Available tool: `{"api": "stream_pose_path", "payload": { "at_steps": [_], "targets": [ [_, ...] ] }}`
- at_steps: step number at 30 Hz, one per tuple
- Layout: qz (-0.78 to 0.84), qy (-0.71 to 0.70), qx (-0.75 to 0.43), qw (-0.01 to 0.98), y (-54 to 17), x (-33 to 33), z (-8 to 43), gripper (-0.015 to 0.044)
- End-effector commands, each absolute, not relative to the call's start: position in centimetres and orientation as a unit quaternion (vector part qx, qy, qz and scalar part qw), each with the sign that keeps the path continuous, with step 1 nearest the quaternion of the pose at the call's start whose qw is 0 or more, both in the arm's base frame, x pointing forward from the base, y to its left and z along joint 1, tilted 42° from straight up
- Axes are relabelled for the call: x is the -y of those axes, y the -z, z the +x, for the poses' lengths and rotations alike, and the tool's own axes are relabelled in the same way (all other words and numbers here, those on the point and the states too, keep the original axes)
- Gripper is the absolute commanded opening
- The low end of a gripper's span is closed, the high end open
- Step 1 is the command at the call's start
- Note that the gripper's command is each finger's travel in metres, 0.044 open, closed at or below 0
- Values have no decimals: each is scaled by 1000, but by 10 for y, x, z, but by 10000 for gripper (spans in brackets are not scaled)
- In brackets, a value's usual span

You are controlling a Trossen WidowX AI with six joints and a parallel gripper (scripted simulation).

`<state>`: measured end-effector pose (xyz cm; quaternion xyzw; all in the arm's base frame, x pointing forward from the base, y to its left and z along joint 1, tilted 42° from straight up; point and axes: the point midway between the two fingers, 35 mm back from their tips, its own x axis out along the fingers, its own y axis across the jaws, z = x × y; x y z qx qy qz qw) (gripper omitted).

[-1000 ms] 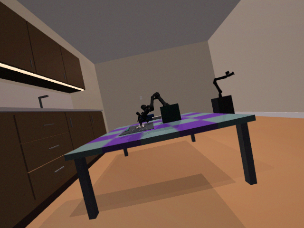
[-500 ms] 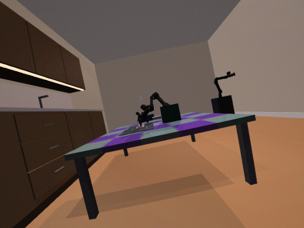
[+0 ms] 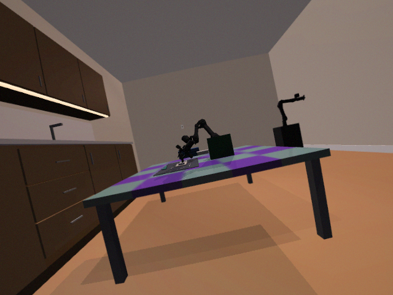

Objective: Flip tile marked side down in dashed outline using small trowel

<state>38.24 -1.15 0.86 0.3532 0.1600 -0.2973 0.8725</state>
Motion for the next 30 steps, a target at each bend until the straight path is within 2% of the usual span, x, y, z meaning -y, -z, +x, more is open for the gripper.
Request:
{"api": "stream_pose_path", "payload": {
  "at_steps": [1, 30],
  "targets": [
    [372, 284, -159, 869, -19, 1, 386, 0],
    [374, 284, -160, 869, -22, -51, 383, 0]
  ]
}}
